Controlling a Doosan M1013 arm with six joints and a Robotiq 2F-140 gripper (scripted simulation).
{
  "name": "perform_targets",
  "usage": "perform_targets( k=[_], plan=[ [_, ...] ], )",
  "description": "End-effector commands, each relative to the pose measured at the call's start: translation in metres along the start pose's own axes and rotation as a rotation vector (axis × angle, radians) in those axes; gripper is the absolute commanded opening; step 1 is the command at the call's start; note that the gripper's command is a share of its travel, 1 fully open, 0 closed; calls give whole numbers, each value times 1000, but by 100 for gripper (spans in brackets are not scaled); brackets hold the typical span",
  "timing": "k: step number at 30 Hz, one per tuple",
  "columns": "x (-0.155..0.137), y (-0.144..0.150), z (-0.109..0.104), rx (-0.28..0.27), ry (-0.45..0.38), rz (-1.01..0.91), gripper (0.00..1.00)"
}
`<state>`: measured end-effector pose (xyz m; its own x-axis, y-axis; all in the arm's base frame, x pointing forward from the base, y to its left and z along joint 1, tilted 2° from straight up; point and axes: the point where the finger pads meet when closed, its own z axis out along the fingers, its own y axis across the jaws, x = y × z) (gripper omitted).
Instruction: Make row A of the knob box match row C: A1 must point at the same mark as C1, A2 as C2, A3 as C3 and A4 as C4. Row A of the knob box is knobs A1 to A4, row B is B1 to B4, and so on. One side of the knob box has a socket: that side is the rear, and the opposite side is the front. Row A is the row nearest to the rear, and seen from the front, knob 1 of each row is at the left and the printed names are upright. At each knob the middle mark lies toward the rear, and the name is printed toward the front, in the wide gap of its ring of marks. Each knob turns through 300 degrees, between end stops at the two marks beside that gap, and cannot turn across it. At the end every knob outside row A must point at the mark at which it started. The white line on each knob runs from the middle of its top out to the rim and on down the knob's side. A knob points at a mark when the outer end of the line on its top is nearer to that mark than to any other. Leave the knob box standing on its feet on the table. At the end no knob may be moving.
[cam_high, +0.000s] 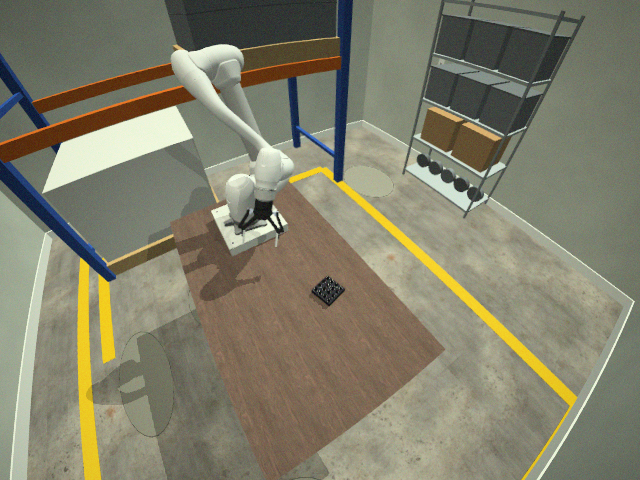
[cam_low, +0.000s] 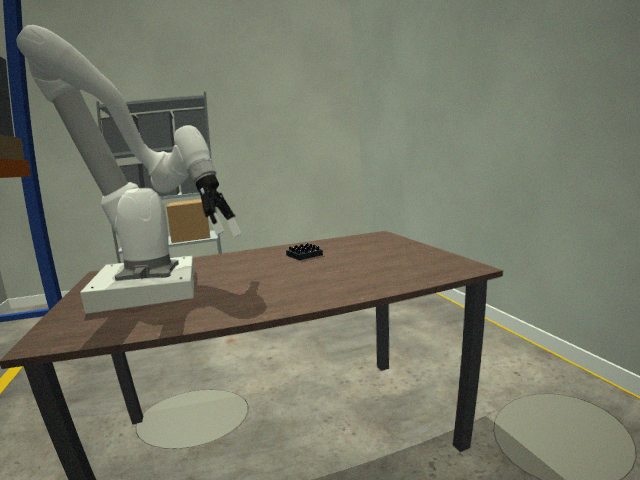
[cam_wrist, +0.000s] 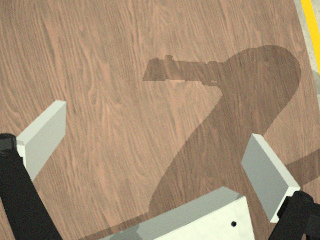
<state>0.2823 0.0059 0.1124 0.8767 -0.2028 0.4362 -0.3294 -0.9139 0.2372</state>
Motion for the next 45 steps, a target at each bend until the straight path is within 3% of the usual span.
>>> perform_targets(
  k=[1,20,32,34,35,45],
  plan=[
    [0,0,0,0,0,0,100],
    [3,-5,-1,3,-11,-11,100],
    [62,-109,2,105,-194,-213,100],
    [62,-109,2,105,-194,-213,100],
    [75,-133,7,135,-226,-253,100],
    [119,-211,30,246,-307,-371,100]
  ],
)
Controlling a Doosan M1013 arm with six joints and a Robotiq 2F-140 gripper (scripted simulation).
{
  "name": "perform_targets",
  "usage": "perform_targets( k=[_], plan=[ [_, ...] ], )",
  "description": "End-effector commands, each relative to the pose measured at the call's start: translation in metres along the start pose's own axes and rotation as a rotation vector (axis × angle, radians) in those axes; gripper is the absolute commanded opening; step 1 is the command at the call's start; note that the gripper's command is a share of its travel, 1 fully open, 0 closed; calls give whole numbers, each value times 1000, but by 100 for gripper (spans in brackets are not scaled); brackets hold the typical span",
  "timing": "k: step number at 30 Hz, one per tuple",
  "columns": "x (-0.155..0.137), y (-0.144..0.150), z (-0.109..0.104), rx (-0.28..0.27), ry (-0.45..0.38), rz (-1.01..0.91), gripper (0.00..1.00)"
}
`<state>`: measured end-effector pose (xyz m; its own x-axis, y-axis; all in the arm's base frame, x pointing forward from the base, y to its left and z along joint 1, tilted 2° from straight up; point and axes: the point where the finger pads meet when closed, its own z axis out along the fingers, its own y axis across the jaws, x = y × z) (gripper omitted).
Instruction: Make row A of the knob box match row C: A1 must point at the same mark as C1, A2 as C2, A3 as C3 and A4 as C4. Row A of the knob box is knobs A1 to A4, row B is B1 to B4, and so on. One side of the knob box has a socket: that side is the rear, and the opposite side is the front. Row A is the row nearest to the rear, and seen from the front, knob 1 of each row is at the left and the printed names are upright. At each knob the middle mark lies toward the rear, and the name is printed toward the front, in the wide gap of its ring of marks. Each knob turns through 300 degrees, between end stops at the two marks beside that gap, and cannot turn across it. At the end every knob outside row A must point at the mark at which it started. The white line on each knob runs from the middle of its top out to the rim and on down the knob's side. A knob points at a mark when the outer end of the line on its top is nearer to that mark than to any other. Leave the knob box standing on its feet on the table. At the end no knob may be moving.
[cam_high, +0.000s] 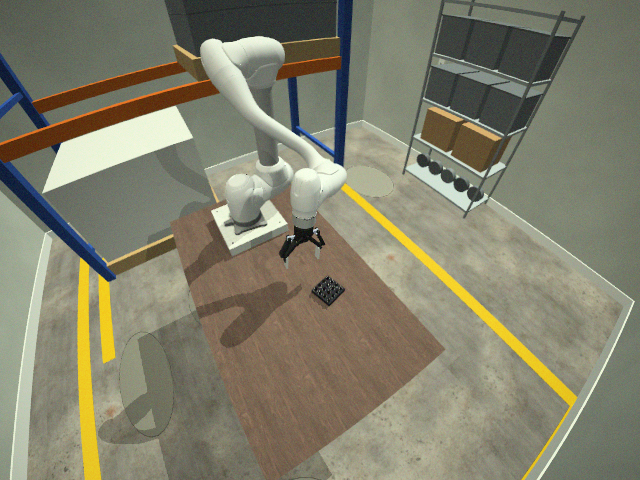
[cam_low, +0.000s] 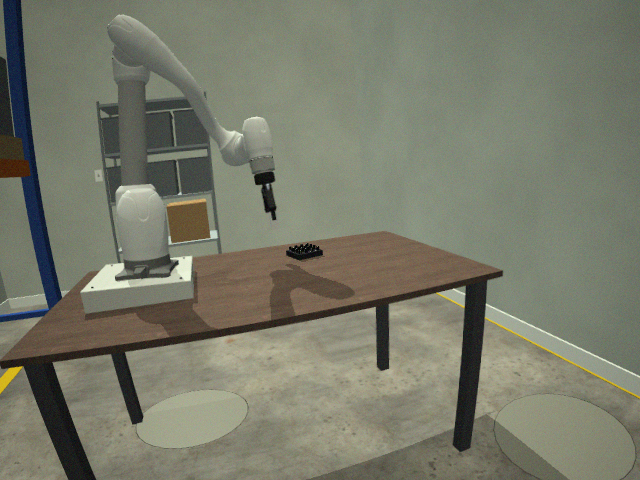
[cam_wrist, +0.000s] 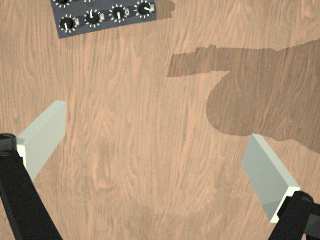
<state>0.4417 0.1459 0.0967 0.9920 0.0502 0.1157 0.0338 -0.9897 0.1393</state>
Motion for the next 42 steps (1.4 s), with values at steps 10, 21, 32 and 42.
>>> perform_targets(
  k=[10,21,32,42],
  plan=[
    [93,-64,39,149,-68,-149,100],
    [96,-65,40,153,-69,-153,100],
    [96,-65,40,153,-69,-153,100],
    [96,-65,40,153,-69,-153,100]
  ],
)
